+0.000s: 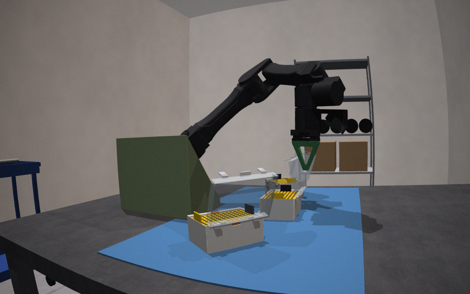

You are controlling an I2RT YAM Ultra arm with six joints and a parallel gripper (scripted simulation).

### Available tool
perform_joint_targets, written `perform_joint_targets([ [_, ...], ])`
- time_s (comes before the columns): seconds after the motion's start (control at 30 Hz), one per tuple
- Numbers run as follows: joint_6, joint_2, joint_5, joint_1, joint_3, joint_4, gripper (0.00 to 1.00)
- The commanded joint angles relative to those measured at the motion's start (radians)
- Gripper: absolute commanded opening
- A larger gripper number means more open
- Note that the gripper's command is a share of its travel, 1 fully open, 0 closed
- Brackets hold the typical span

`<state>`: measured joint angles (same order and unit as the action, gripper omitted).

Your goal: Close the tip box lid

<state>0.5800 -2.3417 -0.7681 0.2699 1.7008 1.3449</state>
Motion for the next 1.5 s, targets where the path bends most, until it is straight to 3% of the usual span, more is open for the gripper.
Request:
perform_joint_targets([
  [0.0,0.010,0.033,0.001,0.034,-0.011,-0.013,0.00],
  [1.03,0.070,0.136,0.019,0.081,-0.188,-0.046,0.00],
  [1.47,0.070,0.136,0.019,0.081,-0.188,-0.046,0.00],
])
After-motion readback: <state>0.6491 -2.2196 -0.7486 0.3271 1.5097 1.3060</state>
